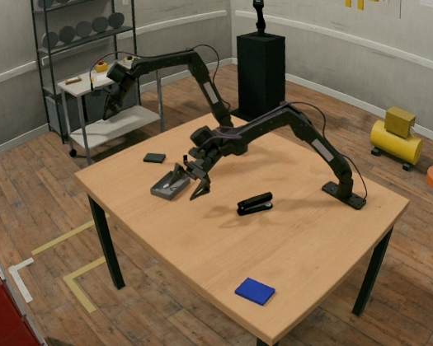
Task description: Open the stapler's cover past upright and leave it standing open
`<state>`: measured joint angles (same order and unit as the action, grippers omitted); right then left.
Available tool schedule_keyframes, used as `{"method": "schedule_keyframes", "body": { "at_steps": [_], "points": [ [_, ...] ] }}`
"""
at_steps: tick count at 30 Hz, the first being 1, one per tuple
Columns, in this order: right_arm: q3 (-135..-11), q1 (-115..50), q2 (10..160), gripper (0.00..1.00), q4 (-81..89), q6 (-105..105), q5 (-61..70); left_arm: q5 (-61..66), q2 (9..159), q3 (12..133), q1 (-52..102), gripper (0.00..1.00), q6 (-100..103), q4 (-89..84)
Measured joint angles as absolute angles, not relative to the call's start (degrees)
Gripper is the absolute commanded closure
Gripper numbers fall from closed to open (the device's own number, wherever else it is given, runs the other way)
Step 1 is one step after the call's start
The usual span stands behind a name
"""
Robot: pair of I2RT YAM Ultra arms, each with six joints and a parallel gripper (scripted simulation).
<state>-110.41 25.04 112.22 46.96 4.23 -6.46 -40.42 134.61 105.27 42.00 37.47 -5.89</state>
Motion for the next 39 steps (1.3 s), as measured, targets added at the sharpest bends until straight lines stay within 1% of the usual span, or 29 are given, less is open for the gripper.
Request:
{"method": "schedule_keyframes", "body": {
  "at_steps": [7,10,13,17,21,29,35,39],
  "points": [
    [-110.0,25.0,112.1,0.00,46.1,4.1,-6.1,-39.7,134.5,105.1,42.0,0.00,37.1,-5.2],
    [-107.1,25.0,111.1,0.00,43.6,3.8,-5.3,-38.2,133.1,102.6,42.0,0.00,36.0,-4.3],
    [-101.5,24.5,107.6,0.00,40.4,3.4,-4.3,-35.8,129.7,97.3,42.0,0.00,34.0,-3.7],
    [-91.3,22.2,98.1,0.00,35.7,2.8,-2.3,-31.6,121.7,86.3,41.5,0.00,30.3,-3.9],
    [-86.6,20.2,90.8,0.00,31.0,2.5,-0.7,-28.3,116.2,80.2,40.6,0.00,27.0,-4.0],
    [-71.4,13.8,74.6,0.00,18.9,2.0,1.5,-18.2,100.2,62.2,38.1,0.00,16.3,-8.5],
    [-64.1,7.1,65.1,0.00,10.3,1.5,1.4,-11.6,89.3,53.6,35.6,0.00,7.9,-14.9],
    [-62.5,4.5,62.9,0.00,5.9,1.0,0.9,-8.6,85.8,51.6,34.7,0.00,3.8,-18.4]
  ]
}}
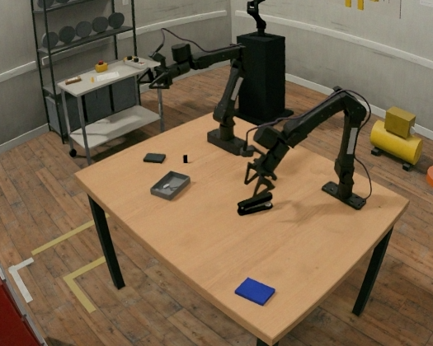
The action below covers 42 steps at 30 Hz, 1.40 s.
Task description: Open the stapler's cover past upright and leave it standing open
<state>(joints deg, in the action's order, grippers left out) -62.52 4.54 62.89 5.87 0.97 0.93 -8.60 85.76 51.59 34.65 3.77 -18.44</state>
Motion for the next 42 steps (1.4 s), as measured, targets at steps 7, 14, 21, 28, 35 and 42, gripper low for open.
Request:
{"method": "schedule_keyframes", "body": {
  "at_steps": [7,14,21,28,35,42],
  "points": [
    [-60.1,0.5,61.2,0.00,2.2,0.3,0.5,-5.0,79.7,48.4,32.8,0.00,-2.2,-24.7],
    [-60.0,0.3,61.2,0.00,1.6,0.3,0.5,-4.2,78.0,47.8,32.3,0.00,-3.9,-26.5],
    [-60.0,0.3,61.2,0.00,1.4,0.3,0.4,-4.1,78.0,47.8,32.3,0.11,-4.2,-26.7],
    [-60.0,0.3,61.2,0.00,1.4,0.3,0.4,-3.3,78.8,49.1,32.3,0.50,-2.8,-32.2],
    [-60.0,0.3,61.2,0.00,1.4,0.3,0.4,-2.2,86.9,59.2,32.1,0.50,1.4,-42.5],
    [-60.0,0.3,61.2,0.00,1.4,0.3,0.4,-1.0,99.1,75.0,31.6,0.50,6.5,-53.2]
  ]
}}
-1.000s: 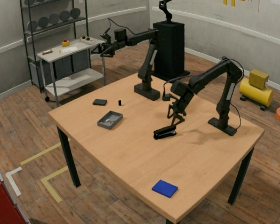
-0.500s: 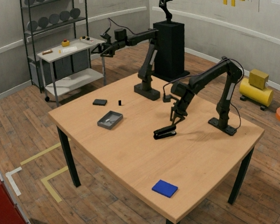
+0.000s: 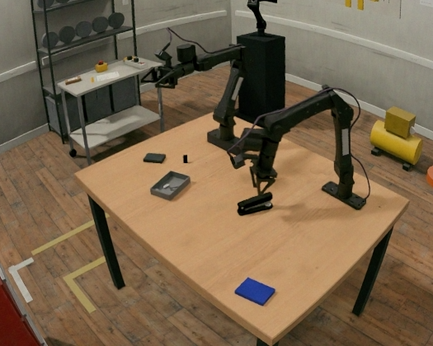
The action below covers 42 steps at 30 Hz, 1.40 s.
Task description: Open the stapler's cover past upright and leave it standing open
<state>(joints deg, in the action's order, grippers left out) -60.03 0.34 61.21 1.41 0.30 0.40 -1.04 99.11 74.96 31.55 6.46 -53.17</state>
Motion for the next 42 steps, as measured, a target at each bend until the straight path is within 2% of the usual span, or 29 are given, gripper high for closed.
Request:
{"method": "schedule_keyframes", "body": {
  "at_steps": [5,14,42],
  "points": [
    [-60.0,0.3,61.2,0.00,1.4,0.3,0.4,-0.5,106.1,83.5,31.5,0.50,8.6,-60.0],
    [-60.0,0.3,61.2,0.00,1.4,0.3,0.4,-0.1,111.6,89.3,32.1,0.50,9.9,-66.4],
    [-60.0,0.3,61.2,0.00,1.4,0.3,0.4,-0.1,112.1,84.8,32.1,0.50,10.2,-62.6]
  ]
}}
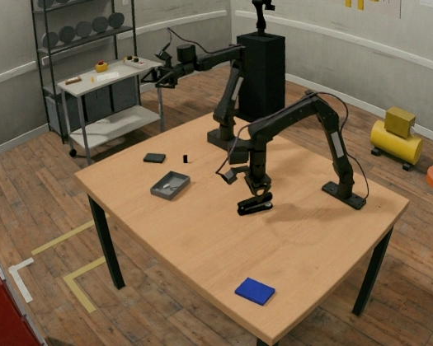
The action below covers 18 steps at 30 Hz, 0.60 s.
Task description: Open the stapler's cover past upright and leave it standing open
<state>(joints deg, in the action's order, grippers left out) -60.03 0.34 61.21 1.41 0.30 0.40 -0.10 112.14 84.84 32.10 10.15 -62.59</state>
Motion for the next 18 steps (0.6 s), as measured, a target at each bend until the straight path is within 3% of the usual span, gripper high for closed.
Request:
{"method": "schedule_keyframes", "body": {
  "at_steps": [18],
  "points": [
    [-60.0,0.3,61.2,0.00,1.4,0.3,0.4,-0.1,113.5,82.5,32.1,0.50,10.2,-58.9]
  ]
}}
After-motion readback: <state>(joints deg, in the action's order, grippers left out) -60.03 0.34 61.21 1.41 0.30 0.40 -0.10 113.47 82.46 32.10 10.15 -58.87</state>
